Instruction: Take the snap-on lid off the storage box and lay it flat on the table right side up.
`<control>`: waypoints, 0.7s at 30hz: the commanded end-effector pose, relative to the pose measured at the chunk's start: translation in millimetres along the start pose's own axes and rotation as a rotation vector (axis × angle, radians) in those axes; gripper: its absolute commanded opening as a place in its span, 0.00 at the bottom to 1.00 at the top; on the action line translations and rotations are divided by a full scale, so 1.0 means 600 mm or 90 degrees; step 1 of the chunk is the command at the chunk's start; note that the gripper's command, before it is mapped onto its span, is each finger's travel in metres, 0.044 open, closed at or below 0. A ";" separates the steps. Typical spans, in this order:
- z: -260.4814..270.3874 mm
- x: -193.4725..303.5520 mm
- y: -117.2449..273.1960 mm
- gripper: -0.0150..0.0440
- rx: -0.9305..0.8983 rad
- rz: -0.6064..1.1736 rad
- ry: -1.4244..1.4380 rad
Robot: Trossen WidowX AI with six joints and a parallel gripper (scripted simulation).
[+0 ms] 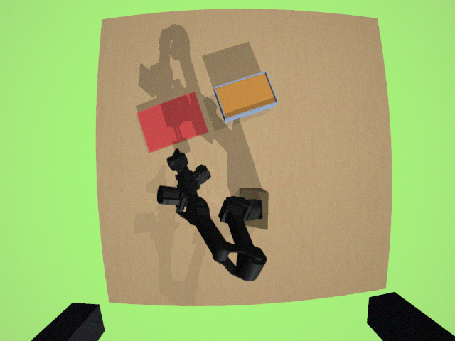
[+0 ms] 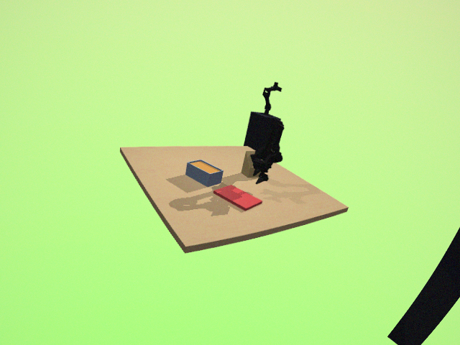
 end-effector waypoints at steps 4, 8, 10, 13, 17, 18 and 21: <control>0.014 0.001 0.021 1.00 -0.004 0.006 -0.001; 0.021 0.001 0.033 1.00 -0.004 0.006 -0.001; 0.024 0.000 0.039 1.00 -0.004 0.006 -0.001; 0.029 0.000 0.047 1.00 -0.004 0.006 -0.001; 0.035 -0.001 0.059 1.00 -0.004 0.006 -0.001; 0.037 -0.001 0.062 1.00 -0.004 0.006 -0.001; 0.042 -0.002 0.071 1.00 -0.004 0.005 -0.001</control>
Point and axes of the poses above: the point midway between the two fingers, 35 mm back from their tips, its own y axis back along the fingers, its own z axis across the jaws, x = y × z, the point moved 9 cm from there along y, back along the fingers, and after that the axes turned 6 degrees about y, right-handed, at the moved point
